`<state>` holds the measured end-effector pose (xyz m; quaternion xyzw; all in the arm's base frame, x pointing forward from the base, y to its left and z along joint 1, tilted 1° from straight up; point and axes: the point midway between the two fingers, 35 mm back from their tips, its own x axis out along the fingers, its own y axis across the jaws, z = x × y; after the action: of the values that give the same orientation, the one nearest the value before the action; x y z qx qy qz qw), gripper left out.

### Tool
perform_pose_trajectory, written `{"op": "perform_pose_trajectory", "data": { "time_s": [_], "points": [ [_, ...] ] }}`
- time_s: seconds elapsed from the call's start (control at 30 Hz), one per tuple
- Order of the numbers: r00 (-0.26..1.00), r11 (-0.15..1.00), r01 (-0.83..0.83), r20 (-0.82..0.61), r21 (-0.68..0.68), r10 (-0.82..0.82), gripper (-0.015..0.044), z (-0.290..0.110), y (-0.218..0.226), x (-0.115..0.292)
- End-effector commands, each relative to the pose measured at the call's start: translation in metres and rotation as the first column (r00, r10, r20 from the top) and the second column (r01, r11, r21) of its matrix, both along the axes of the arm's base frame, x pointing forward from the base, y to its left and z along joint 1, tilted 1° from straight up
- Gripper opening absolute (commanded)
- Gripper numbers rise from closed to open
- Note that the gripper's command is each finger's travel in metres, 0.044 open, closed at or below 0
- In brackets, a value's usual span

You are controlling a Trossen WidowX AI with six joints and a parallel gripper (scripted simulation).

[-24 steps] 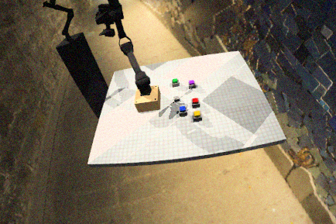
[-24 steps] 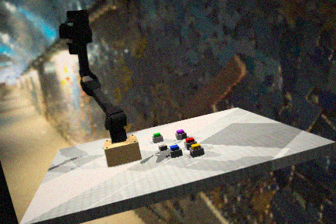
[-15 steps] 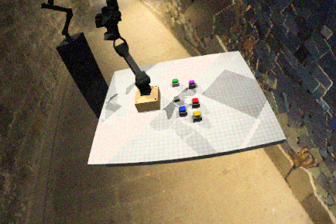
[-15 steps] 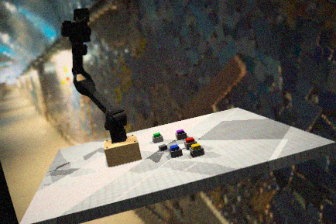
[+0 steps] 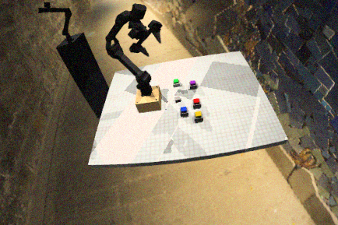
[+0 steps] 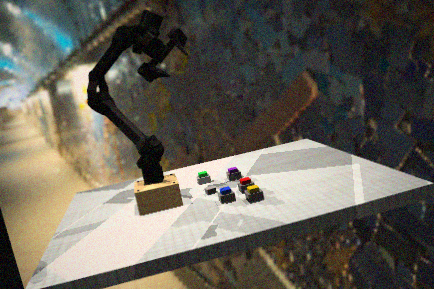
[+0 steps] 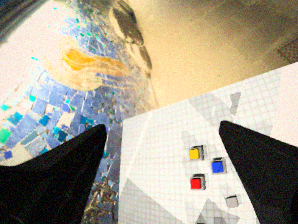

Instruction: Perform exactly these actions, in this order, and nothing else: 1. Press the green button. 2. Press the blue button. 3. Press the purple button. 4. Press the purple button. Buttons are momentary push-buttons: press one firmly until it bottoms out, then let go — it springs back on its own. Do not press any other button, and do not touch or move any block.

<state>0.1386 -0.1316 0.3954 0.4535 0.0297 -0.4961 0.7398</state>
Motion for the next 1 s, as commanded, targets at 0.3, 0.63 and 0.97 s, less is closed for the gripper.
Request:
{"op": "perform_pose_trajectory", "data": {
  "time_s": [0.3, 0.63, 0.97],
  "points": [
    [0.599, 0.718, -0.651, -0.414, 0.247, 0.685, 0.04, -0.137, 0.115, 0.114],
    [-0.034, 0.289, -0.811, -0.534, 0.509, 0.845, 0.04, -0.244, 0.225, 0.094],
    [-0.453, 0.027, -0.73, -0.513, 0.683, 0.729, 0.04, -0.308, 0.275, 0.037]
  ]
}}
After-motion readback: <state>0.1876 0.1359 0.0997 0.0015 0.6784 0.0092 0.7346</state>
